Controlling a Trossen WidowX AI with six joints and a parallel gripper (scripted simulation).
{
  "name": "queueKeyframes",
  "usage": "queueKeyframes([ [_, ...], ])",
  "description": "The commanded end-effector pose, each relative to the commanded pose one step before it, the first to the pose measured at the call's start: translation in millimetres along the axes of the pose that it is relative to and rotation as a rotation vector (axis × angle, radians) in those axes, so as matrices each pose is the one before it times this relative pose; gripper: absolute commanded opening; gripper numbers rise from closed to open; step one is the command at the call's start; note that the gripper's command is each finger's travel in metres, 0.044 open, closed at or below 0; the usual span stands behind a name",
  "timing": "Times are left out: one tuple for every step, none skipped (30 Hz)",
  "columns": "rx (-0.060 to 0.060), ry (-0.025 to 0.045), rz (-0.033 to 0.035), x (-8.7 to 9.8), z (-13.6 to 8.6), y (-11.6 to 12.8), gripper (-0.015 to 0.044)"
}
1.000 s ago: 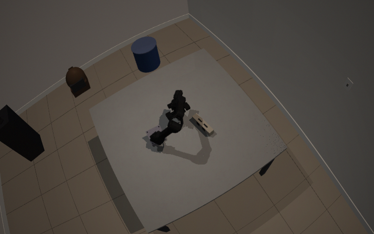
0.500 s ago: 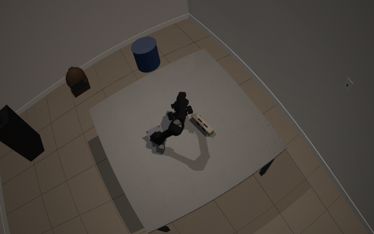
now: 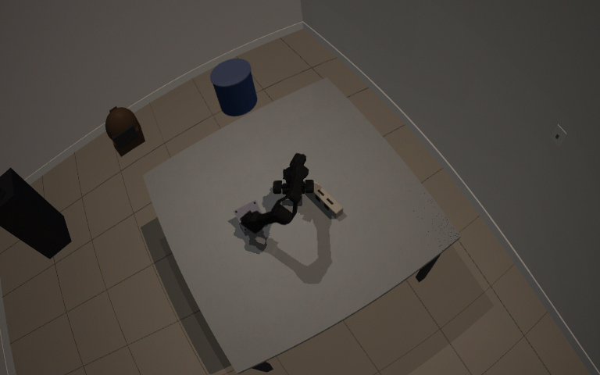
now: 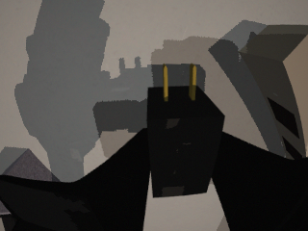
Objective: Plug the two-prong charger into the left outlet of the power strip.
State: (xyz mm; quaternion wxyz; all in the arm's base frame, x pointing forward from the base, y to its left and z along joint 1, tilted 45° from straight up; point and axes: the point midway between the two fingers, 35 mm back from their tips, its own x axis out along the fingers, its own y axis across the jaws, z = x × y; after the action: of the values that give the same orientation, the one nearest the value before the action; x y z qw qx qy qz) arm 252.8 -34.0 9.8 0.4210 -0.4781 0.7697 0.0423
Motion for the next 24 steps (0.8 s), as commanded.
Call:
queueKeyframes([
  [0.1036, -0.00035, 0.00123, 3.69, -8.42, -5.42, 0.0000],
  [0.0230, -0.00005, 0.00134, 0.84, -1.66, -1.32, 0.0000],
  [0.0230, 0.00000, 0.00131, 0.84, -1.64, -1.34, 0.0000],
  [0.0230, 0.00006, 0.00129, 0.84, -1.63, -1.36, 0.0000],
  [0.0230, 0.00011, 0.00127, 0.84, -1.61, -1.39, 0.0000],
  [0.0230, 0.00016, 0.00124, 0.85, -1.59, -1.41, 0.0000],
  [0.0230, 0.00021, 0.00121, 0.85, -1.57, -1.43, 0.0000],
  [0.0230, 0.00026, 0.00118, 0.85, -1.55, -1.45, 0.0000],
  [0.0230, 0.00031, 0.00115, 0.85, -1.53, -1.47, 0.0000],
  [0.0230, 0.00035, 0.00112, 0.85, -1.51, -1.49, 0.0000],
  [0.0231, 0.00040, 0.00109, 0.85, -1.49, -1.51, 0.0000],
  [0.0231, 0.00045, 0.00105, 0.86, -1.47, -1.53, 0.0000],
  [0.0231, 0.00049, 0.00102, 0.86, -1.45, -1.55, 0.0000],
  [0.0231, 0.00053, 0.00098, 0.86, -1.43, -1.57, 0.0000],
  [0.0231, 0.00058, 0.00094, 0.86, -1.40, -1.59, 0.0000],
  [0.0231, 0.00062, 0.00090, 0.86, -1.38, -1.60, 0.0000],
  [0.0231, 0.00066, 0.00086, 0.86, -1.36, -1.62, 0.0000],
  [0.0231, 0.00070, 0.00082, 0.86, -1.34, -1.64, 0.0000],
  [0.0231, 0.00074, 0.00078, 0.87, -1.32, -1.66, 0.0000],
  [0.0231, 0.00077, 0.00074, 0.87, -1.29, -1.67, 0.0000],
  [0.0232, 0.00081, 0.00070, 0.87, -1.27, -1.69, 0.0000],
  [0.0232, 0.00084, 0.00065, 0.87, -1.25, -1.71, 0.0000],
  [0.0232, 0.00088, 0.00060, 0.87, -1.22, -1.72, 0.0000],
  [0.0232, 0.00091, 0.00056, 0.87, -1.20, -1.74, 0.0000],
])
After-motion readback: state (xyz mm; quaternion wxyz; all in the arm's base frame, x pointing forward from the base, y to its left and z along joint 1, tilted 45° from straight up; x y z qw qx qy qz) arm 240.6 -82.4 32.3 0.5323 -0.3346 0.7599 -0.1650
